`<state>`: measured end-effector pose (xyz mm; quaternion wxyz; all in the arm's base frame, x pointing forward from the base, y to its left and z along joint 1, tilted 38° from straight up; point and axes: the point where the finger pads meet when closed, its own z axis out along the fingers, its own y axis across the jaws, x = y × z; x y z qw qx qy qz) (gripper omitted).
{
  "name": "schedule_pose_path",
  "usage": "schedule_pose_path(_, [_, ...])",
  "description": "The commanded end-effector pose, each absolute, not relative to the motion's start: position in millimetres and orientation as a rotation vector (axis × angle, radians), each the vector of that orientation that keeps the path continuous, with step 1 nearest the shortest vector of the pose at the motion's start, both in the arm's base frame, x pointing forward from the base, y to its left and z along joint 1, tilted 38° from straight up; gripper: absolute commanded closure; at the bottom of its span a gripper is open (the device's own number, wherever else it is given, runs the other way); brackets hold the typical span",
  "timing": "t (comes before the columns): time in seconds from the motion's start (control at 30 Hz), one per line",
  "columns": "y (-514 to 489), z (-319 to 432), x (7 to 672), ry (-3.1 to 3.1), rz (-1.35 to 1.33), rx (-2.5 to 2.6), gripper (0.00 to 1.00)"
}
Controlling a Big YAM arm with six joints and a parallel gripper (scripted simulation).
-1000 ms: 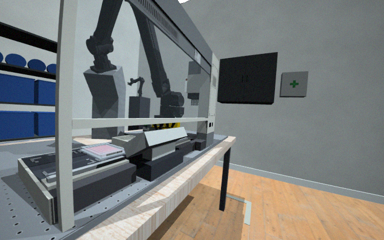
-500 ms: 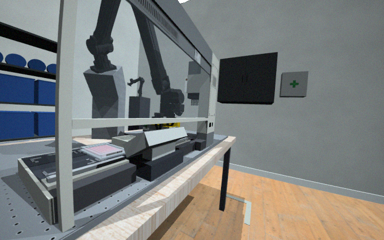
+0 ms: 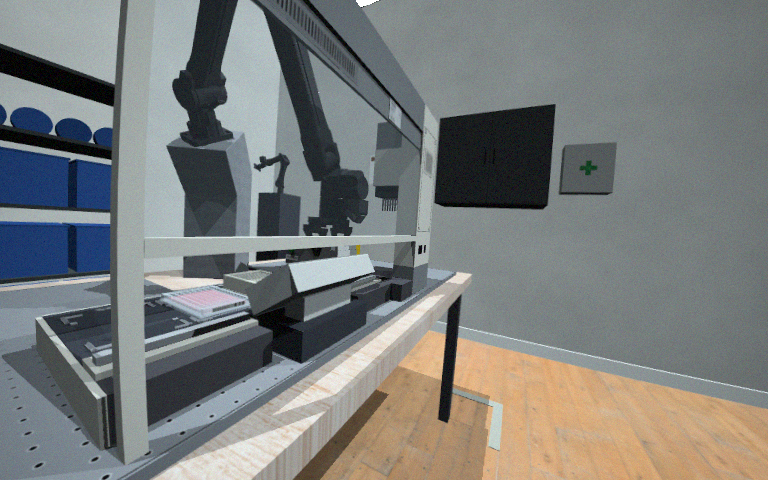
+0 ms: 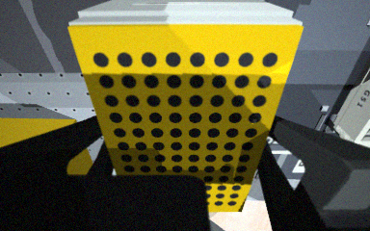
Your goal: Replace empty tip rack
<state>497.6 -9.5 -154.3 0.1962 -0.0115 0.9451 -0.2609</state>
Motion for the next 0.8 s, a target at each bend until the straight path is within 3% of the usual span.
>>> schedule_pose_path(0.0, [7,-138,500,2.625,-0.715,-0.037,1.00])
schedule_pose_path(0.77, [24,-111,487,2.625,-0.714,-0.036,1.00])
